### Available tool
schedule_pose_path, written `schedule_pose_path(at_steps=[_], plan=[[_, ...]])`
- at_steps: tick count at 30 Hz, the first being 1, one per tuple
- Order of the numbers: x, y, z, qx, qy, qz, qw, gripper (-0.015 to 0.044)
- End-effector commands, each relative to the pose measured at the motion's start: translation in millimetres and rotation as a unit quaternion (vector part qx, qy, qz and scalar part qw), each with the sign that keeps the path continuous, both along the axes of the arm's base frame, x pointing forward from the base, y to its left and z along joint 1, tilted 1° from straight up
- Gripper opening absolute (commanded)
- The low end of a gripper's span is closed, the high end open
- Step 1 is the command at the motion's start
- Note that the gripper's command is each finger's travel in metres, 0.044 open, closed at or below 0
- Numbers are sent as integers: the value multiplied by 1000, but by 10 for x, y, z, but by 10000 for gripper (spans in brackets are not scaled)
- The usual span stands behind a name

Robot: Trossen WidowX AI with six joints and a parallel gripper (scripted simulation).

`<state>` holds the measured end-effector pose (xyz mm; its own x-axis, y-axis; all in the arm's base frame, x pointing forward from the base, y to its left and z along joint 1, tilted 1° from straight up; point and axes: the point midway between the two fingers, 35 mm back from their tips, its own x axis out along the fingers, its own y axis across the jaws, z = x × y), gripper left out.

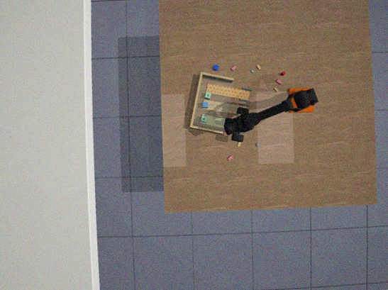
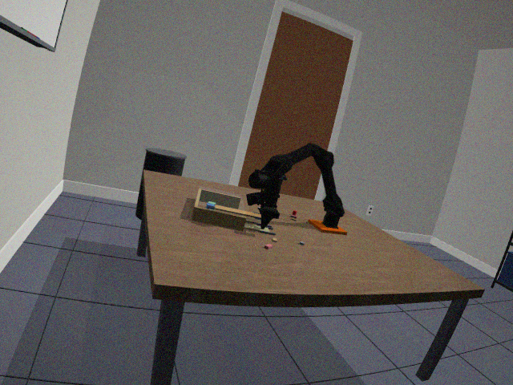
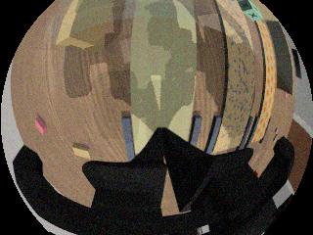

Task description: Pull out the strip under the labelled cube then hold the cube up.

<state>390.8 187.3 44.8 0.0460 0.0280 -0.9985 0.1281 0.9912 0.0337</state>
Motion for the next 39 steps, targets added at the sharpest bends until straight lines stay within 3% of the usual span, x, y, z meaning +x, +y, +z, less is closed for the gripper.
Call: schedule_pose_path(at_steps=[1, 39], plan=[[7, -4, -29, -2, -1, 0, 1000, 0], [-389, 57, -74, -1, 1, 0, 1000, 0]])
